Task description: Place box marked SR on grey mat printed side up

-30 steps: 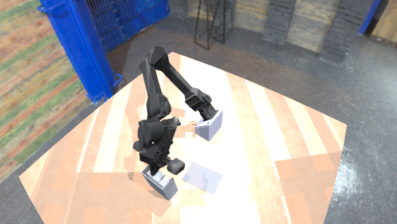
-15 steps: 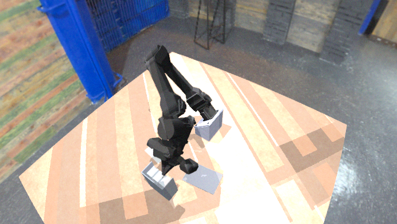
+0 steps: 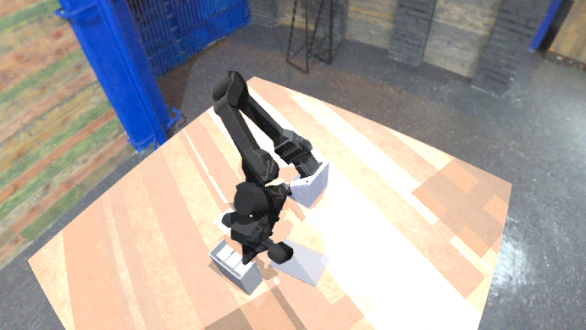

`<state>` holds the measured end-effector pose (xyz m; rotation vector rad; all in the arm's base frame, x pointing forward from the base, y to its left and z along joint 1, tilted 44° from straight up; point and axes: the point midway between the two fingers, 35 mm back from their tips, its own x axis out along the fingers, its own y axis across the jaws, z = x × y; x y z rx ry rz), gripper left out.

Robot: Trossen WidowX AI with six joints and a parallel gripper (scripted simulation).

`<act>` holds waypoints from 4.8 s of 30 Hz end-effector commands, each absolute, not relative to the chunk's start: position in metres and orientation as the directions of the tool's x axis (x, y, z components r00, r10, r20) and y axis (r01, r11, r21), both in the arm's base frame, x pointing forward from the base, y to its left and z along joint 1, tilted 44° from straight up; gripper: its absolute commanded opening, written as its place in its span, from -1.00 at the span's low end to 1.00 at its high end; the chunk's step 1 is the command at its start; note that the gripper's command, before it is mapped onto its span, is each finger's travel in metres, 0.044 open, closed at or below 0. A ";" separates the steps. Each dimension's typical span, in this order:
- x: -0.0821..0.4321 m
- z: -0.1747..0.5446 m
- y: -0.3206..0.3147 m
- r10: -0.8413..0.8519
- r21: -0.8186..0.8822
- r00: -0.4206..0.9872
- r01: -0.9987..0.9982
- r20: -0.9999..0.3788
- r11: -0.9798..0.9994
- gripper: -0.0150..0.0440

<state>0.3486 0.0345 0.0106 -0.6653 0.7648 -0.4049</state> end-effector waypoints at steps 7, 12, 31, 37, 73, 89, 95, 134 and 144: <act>0.347 0.006 0.031 -0.559 -0.683 0.659 0.092 -0.504 0.724 -0.49; 0.345 0.006 0.031 -0.559 -0.683 0.659 0.092 -0.504 0.724 -0.49; 0.334 0.006 0.033 -0.559 -0.683 0.658 0.091 -0.504 0.724 -0.49; 0.331 0.005 0.033 -0.559 -0.683 0.658 0.091 -0.504 0.724 -0.49; 0.314 0.001 0.031 -0.559 -0.683 0.658 0.091 -0.505 0.724 -0.49; 0.307 -0.002 0.029 -0.559 -0.683 0.658 0.090 -0.505 0.724 -0.49; 0.304 -0.003 0.029 -0.559 -0.683 0.657 0.090 -0.506 0.724 -0.49; 0.300 -0.001 0.031 -0.559 -0.683 0.657 0.090 -0.506 0.725 -0.49; 0.281 0.003 0.037 -0.558 -0.683 0.657 0.089 -0.507 0.725 -0.49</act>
